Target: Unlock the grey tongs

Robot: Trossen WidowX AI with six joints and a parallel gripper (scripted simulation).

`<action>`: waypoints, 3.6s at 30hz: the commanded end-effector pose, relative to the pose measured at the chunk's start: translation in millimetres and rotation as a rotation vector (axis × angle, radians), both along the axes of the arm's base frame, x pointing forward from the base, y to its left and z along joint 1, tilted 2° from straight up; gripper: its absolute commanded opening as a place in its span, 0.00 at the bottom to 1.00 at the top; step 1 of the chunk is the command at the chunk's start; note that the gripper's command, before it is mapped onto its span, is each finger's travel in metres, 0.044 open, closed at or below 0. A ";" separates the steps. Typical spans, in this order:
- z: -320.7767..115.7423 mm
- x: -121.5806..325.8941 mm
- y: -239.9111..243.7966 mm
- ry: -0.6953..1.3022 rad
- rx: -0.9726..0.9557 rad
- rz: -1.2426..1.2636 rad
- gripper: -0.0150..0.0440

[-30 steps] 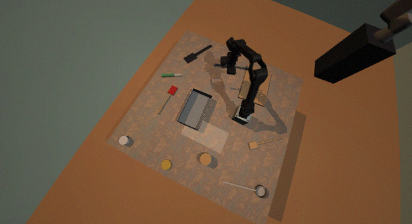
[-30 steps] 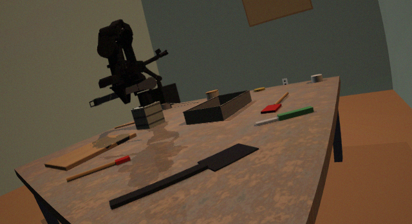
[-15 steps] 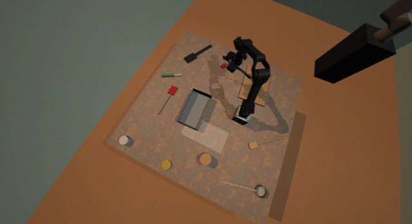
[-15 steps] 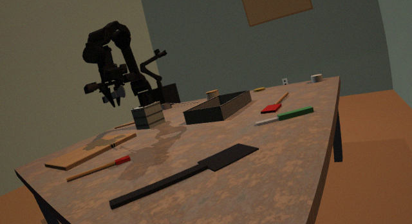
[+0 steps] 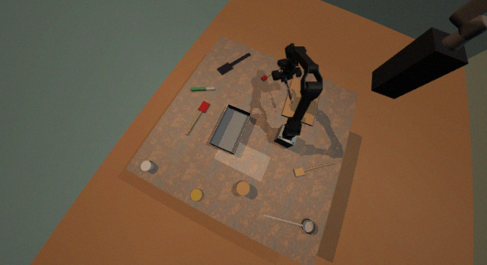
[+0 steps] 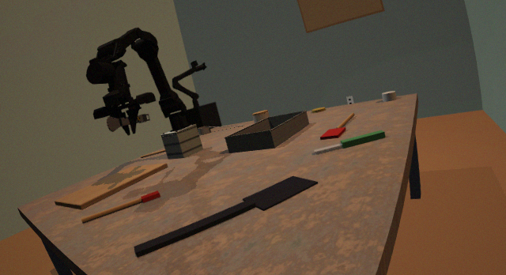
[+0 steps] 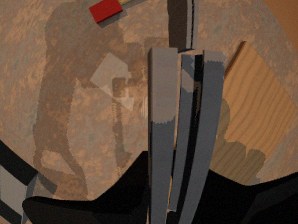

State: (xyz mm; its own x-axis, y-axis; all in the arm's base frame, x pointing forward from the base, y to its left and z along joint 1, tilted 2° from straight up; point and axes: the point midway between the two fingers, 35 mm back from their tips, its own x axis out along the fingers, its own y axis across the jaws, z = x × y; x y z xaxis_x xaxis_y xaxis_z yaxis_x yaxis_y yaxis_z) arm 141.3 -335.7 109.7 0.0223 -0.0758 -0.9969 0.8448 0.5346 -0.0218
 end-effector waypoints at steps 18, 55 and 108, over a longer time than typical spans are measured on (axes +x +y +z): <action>-0.2 -57.0 -15.9 -0.065 0.018 -0.890 0.00; -1.2 -160.5 -20.5 -0.181 0.038 -2.466 0.00; -24.6 -221.1 -32.8 -1.023 0.616 -3.072 0.00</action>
